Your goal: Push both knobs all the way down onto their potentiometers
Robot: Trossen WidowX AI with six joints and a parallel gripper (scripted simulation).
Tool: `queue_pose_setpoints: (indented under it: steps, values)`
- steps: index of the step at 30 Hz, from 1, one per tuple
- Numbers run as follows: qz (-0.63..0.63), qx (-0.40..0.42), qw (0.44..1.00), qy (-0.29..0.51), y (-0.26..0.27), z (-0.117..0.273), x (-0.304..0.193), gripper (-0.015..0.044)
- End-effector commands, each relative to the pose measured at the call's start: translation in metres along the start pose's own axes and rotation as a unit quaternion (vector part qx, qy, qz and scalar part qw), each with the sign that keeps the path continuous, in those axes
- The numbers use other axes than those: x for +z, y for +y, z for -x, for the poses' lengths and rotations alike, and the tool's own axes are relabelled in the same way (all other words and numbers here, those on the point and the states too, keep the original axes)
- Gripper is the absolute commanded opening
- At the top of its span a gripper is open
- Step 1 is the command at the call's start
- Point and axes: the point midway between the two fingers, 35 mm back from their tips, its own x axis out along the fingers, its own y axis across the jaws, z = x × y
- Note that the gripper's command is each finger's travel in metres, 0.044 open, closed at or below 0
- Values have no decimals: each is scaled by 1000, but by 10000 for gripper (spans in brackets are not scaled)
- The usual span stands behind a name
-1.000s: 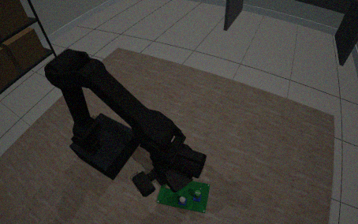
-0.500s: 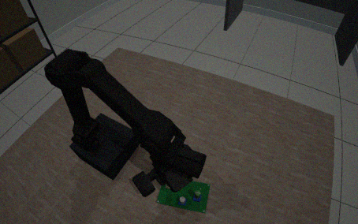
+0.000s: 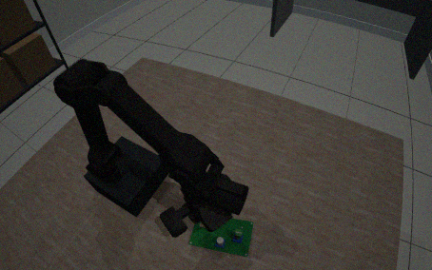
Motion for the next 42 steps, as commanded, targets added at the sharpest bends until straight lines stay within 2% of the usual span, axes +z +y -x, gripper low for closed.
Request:
queue_pose_setpoints:
  steps: [1,42]
  values:
    - [1,2,1000,0,1,-3,1,0]
    - [1,2,1000,0,1,-11,1,0]
